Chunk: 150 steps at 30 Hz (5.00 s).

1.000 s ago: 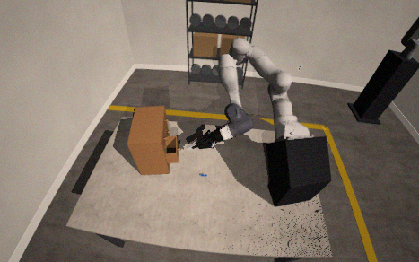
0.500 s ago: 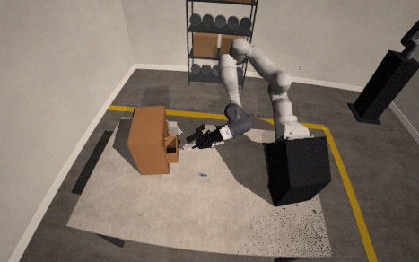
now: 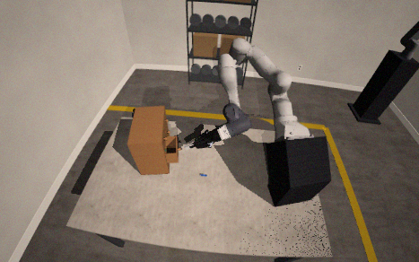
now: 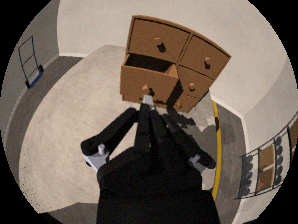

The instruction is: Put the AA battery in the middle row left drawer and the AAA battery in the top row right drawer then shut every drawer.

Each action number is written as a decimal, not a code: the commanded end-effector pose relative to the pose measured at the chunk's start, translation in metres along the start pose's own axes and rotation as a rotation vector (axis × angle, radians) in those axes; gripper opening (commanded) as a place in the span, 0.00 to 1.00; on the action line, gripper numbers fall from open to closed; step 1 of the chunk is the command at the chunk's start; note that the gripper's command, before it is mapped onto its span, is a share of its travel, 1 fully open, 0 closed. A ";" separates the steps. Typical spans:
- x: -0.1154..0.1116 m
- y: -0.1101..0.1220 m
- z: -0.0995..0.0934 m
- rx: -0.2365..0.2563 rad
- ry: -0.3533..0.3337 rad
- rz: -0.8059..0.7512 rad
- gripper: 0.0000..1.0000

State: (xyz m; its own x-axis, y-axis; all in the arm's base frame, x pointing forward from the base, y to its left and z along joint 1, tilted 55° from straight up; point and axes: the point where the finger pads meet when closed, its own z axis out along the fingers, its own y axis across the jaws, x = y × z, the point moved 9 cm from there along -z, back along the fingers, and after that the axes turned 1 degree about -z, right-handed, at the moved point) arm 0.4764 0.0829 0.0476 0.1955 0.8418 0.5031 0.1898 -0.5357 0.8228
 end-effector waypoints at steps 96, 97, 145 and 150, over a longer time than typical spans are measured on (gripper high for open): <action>0.047 -0.003 0.081 0.007 -0.004 -0.007 0.00; 0.047 -0.003 0.081 0.007 -0.004 -0.007 0.00; 0.039 -0.003 0.069 0.007 -0.004 -0.007 0.00; 0.027 -0.003 0.047 0.007 -0.004 -0.007 0.00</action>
State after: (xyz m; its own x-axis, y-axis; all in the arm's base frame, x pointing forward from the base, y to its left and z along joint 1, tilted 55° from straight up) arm 0.5346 0.1073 0.0433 0.2050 0.8513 0.4830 0.2125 -0.5204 0.8271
